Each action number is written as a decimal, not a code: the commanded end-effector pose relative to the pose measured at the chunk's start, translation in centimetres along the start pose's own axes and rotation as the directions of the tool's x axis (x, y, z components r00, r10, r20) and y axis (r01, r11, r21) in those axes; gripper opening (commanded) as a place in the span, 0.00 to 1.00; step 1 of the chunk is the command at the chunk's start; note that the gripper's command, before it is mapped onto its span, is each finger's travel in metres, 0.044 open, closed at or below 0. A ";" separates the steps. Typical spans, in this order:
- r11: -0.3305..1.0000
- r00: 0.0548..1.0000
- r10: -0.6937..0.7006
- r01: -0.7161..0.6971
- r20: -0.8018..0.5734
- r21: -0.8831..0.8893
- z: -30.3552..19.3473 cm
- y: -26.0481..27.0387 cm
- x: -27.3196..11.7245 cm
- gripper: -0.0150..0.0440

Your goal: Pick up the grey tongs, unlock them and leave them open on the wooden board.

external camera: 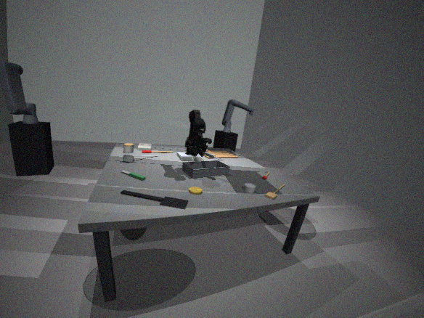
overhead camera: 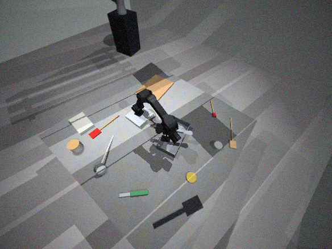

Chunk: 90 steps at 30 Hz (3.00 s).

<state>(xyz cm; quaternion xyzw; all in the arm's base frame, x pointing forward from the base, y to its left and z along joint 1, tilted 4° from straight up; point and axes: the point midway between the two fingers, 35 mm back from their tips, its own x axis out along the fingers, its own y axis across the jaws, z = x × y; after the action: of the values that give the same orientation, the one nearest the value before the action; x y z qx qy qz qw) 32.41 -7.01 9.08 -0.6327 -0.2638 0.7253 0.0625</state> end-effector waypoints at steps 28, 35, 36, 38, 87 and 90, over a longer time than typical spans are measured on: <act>0.870 0.887 0.461 -0.450 -0.012 0.201 -0.4 -0.4 0.4 0.00; 0.885 0.887 0.461 -0.461 -0.015 -0.067 -1.3 -1.8 0.7 0.00; 0.881 0.887 0.461 -0.460 -0.015 -0.109 -1.4 -2.0 0.8 0.00; 0.869 0.887 0.461 -0.455 -0.016 -0.192 -1.6 -2.5 0.9 0.00; -0.552 0.891 0.452 0.250 -0.034 -0.796 -5.3 -13.9 4.1 0.00; -0.635 0.892 0.452 0.295 -0.033 -0.715 -5.4 -14.6 4.3 0.00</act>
<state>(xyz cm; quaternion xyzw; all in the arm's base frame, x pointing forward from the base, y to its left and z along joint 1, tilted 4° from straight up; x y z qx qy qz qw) 33.21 8.18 11.43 -0.2016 -0.6875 0.2090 -0.6656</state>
